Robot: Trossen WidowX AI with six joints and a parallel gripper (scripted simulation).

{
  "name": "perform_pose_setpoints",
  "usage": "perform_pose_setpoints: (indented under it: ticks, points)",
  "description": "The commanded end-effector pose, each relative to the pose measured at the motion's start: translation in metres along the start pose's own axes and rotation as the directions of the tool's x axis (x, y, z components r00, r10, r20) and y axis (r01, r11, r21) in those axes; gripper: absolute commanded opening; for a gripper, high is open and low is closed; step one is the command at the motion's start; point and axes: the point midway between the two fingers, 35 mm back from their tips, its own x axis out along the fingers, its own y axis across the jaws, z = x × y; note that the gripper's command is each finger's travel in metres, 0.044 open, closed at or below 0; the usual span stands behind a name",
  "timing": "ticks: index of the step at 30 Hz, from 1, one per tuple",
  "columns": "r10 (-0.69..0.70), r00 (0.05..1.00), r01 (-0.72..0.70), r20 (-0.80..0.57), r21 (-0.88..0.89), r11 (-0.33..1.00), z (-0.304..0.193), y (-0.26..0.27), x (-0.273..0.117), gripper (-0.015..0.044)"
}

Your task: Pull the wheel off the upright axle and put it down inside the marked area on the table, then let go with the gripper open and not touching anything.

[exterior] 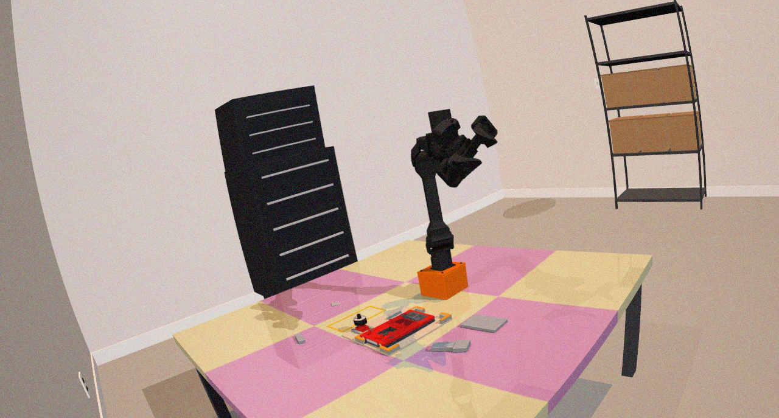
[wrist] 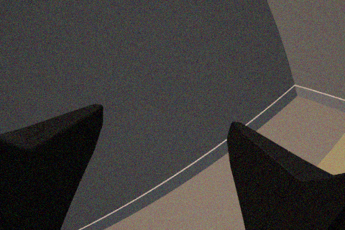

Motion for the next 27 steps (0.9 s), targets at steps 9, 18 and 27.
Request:
perform_pose_setpoints:
  ticks: [9,18,27]
  points:
    - [-0.410,0.907,0.411,-0.099,-0.003,0.911,-0.004,-0.156,-0.030,0.0300]
    - [-0.669,0.711,0.682,-0.218,-0.022,0.731,-0.019,-0.270,-0.088,0.0300]
    - [-0.794,0.460,0.846,-0.396,-0.074,0.527,-0.049,-0.354,-0.168,0.0300]
